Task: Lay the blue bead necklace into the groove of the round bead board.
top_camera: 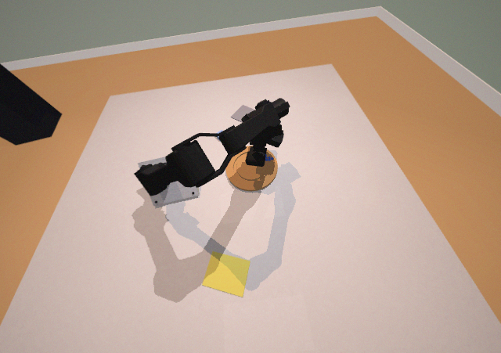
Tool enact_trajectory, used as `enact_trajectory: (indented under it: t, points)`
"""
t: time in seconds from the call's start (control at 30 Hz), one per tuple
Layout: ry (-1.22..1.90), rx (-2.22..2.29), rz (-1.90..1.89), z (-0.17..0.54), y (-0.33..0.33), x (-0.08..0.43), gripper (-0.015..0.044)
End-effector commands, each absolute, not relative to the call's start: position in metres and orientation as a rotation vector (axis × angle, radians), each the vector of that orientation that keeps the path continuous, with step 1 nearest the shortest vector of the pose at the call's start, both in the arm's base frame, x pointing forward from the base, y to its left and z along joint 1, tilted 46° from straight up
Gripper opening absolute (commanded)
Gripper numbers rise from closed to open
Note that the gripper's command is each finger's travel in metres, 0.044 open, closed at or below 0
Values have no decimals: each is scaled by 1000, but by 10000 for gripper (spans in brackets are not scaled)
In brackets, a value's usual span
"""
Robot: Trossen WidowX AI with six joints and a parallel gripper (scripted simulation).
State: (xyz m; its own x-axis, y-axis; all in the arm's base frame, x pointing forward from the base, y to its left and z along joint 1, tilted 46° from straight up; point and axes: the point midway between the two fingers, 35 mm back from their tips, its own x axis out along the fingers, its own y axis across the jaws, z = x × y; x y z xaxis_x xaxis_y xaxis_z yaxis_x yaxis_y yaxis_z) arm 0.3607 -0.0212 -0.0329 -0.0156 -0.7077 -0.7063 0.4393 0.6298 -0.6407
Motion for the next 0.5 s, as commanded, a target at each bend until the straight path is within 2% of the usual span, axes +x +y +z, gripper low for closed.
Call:
enact_trajectory:
  t: [0.0,0.47]
  points:
    - [1295,-258,-926,-33,-21,361,0]
    - [1298,-266,-927,-29,-17,361,368]
